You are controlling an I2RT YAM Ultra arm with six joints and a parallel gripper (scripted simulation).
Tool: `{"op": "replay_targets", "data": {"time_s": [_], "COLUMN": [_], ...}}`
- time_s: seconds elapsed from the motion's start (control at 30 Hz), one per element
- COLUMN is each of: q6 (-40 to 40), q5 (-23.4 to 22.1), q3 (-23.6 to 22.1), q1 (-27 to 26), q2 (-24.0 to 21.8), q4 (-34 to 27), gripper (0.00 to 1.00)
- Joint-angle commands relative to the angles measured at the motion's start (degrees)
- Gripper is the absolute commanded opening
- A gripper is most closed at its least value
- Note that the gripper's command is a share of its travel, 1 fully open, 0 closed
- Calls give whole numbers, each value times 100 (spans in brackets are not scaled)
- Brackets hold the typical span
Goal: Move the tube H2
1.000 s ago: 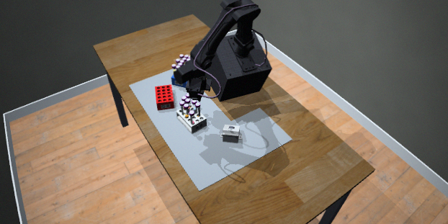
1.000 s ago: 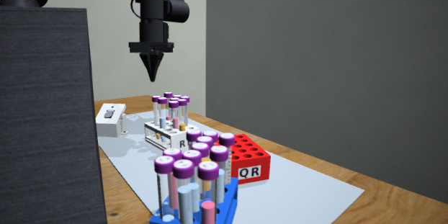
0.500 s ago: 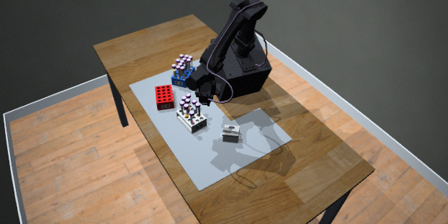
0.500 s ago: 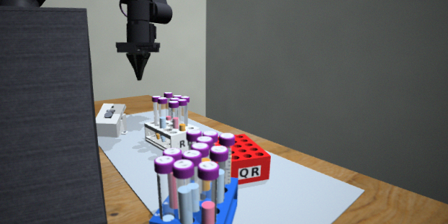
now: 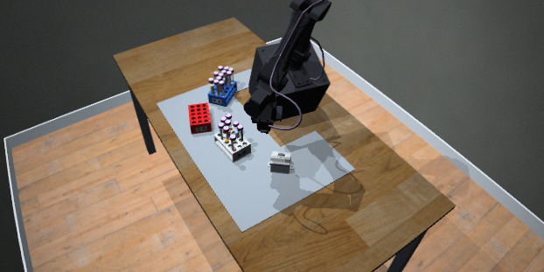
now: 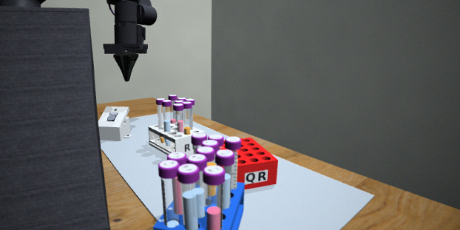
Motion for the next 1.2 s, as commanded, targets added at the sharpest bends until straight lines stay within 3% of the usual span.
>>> {"op": "replay_targets", "data": {"time_s": [0.0,0.47,0.7,0.83,0.9,1.17], "q6": [362,1519,1554,1534,1546,1614], "q5": [150,482,508,502,508,527], "q3": [-119,-243,-244,-460,-488,-315], "q1": [105,1276,1217,1165,1251,1296], "q2": [-186,-608,-614,-749,-487,-168], "q4": [45,22,24,84,257,591], "gripper": [0,0,0,0,0,0]}}
